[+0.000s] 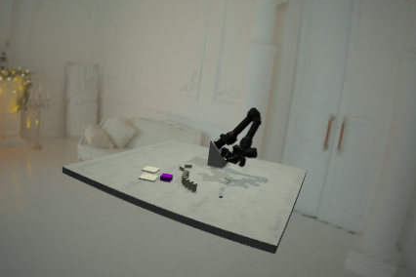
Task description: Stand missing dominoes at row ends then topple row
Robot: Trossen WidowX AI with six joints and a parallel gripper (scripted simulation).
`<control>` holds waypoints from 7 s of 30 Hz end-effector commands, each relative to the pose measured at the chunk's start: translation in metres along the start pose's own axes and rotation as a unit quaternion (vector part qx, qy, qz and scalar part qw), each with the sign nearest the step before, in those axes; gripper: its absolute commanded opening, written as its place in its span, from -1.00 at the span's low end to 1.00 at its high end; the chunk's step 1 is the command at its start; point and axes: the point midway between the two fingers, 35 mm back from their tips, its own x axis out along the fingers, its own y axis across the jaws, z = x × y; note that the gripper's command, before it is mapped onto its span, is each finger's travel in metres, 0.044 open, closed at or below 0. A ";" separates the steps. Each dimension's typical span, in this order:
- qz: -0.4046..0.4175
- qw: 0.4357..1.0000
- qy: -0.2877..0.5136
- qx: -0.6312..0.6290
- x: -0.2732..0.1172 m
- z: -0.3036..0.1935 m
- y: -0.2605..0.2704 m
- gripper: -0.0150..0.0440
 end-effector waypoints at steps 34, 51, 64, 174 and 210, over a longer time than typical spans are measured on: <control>0.021 0.996 -0.049 0.067 -0.012 -0.013 0.005 -0.13; 0.019 0.997 -0.047 0.065 -0.006 -0.060 0.013 -0.13; 0.022 0.997 -0.049 0.062 -0.003 -0.098 0.011 -0.13; 0.065 0.744 0.664 0.027 0.028 -0.084 0.014 -0.13; 0.172 0.741 0.639 -0.114 0.123 0.053 -0.110 -0.13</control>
